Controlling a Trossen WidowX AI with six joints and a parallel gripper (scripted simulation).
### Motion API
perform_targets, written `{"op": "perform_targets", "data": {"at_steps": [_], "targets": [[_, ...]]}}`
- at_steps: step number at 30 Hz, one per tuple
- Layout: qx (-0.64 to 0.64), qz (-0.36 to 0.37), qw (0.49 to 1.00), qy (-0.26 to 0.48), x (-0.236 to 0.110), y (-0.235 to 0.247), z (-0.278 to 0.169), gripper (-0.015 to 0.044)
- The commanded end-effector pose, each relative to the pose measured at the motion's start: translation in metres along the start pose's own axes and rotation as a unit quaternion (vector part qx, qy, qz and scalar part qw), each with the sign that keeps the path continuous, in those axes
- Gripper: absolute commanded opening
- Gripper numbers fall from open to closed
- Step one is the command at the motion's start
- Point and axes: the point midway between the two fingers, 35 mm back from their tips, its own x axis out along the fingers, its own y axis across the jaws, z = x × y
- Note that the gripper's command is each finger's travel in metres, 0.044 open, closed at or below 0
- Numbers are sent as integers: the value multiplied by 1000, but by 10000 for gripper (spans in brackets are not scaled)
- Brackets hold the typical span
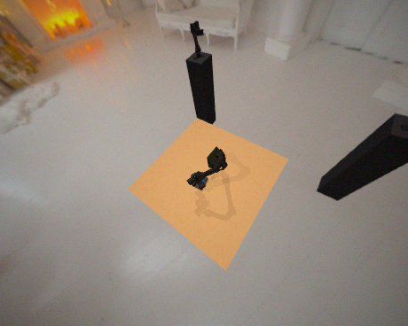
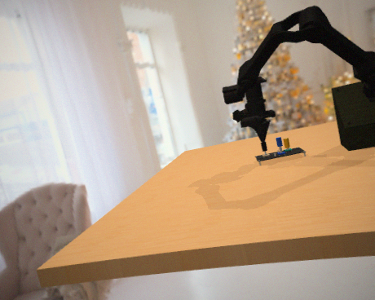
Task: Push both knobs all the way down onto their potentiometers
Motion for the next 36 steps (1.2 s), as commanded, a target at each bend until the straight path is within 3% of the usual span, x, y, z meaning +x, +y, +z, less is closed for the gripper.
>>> {"op": "perform_targets", "data": {"at_steps": [1,36], "targets": [[-4,0,1000,3,5,2,0,0],[-4,1,1000,3,16,2,0,0]]}}
